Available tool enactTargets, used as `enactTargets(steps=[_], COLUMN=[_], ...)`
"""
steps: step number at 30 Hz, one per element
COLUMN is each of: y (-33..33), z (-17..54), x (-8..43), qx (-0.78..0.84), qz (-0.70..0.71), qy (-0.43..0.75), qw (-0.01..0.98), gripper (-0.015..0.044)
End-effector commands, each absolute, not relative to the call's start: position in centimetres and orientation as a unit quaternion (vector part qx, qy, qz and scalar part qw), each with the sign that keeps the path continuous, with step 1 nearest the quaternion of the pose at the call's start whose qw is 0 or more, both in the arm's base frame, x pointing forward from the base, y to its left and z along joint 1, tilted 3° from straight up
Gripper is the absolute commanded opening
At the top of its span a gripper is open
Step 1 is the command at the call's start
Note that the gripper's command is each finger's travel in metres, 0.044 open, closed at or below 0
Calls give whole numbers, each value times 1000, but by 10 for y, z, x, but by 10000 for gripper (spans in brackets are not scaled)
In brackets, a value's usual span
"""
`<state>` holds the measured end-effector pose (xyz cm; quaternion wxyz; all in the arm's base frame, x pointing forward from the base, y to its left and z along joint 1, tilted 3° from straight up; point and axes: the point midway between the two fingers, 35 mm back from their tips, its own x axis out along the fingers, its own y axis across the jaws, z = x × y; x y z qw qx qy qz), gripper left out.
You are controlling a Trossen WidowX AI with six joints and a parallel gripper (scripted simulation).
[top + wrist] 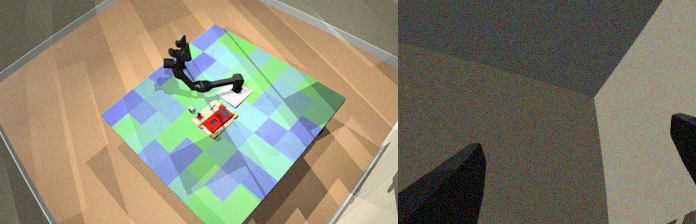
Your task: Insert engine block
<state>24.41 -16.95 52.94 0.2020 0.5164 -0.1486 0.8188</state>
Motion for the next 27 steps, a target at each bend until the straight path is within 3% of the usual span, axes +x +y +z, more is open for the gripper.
enactTargets(steps=[1, 27], y=[-169, -106], z=[529, 583], x=[244, 73], qx=[516, 297], qz=[819, 833], qy=[-149, -180], qw=[202, 431], gripper=[426, 440])
